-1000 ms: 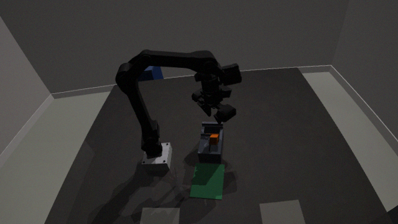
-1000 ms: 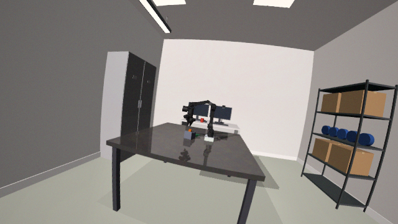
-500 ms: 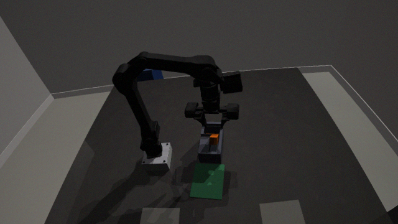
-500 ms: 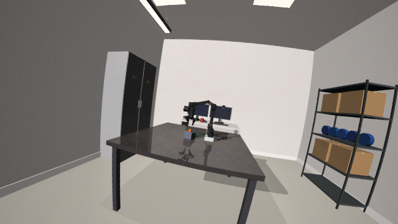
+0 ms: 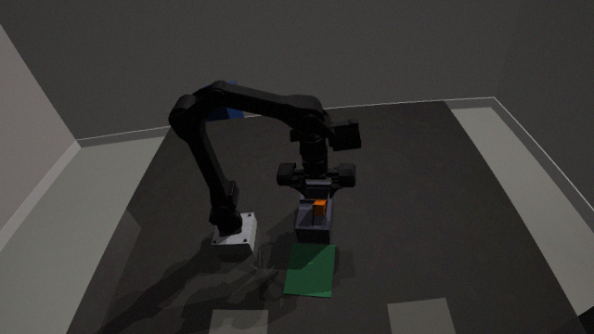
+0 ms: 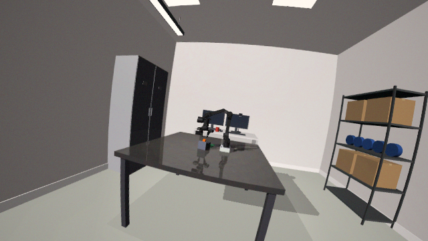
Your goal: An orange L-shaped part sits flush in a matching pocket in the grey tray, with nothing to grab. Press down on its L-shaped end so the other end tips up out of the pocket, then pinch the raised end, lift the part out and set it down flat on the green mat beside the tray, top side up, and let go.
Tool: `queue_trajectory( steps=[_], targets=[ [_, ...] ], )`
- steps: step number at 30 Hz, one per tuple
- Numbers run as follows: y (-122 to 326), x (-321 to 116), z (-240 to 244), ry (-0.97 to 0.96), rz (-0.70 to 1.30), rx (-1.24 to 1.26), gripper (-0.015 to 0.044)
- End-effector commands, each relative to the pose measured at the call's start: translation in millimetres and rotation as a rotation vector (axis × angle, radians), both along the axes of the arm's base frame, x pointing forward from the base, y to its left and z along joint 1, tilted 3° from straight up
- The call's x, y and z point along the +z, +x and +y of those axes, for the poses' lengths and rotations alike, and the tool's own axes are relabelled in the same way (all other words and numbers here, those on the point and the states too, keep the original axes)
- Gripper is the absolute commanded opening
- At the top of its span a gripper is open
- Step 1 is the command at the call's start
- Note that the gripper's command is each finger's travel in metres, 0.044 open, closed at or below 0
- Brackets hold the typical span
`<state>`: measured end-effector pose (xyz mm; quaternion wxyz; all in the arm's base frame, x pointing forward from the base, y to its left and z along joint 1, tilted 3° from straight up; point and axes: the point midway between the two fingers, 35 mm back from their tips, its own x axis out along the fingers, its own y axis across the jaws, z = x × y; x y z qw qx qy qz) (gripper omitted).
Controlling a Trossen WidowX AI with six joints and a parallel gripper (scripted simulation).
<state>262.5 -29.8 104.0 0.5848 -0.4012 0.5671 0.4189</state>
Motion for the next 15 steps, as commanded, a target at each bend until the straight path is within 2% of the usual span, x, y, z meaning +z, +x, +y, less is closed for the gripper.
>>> queue_trajectory(
  steps=[1, 15],
  targets=[
    [-1, -6, 0, -0.002, 0.007, 0.006, 0.028],
    [0, -28, 1, -0.002, 0.007, 0.006, 0.028]
  ],
)
